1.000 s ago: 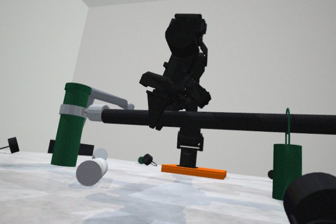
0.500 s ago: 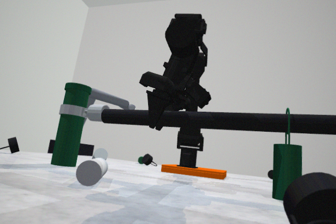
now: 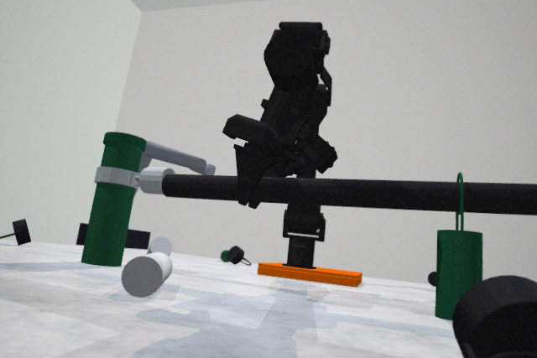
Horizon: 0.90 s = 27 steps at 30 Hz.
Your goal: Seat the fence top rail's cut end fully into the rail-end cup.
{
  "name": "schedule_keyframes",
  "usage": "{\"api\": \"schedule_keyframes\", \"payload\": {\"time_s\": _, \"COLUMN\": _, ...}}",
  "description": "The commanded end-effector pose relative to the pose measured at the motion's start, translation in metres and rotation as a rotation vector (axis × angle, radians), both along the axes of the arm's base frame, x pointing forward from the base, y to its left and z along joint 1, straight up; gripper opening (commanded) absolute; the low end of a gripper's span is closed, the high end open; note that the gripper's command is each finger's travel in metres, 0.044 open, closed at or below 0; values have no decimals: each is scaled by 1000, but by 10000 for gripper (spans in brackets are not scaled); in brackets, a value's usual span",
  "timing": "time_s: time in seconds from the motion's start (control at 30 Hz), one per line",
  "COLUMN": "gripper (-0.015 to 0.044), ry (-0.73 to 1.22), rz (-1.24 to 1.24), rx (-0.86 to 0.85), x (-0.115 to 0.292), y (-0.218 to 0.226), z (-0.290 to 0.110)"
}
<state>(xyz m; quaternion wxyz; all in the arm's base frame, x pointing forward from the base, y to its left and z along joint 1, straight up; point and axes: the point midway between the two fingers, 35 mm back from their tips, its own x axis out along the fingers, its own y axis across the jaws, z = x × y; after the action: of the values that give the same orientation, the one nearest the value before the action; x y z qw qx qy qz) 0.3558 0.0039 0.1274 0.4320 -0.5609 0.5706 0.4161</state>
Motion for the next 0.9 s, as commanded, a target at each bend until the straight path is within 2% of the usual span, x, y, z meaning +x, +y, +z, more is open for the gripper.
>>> {"api": "schedule_keyframes", "payload": {"time_s": 0.0, "gripper": 0, "ry": 0, "rz": 0, "rx": -3, "x": 0, "y": -1, "z": 1}}
{"api": "schedule_keyframes", "payload": {"time_s": 0.87, "gripper": 0, "ry": 1, "rz": -1, "rx": -10, "x": -1, "y": -3, "z": 3}}
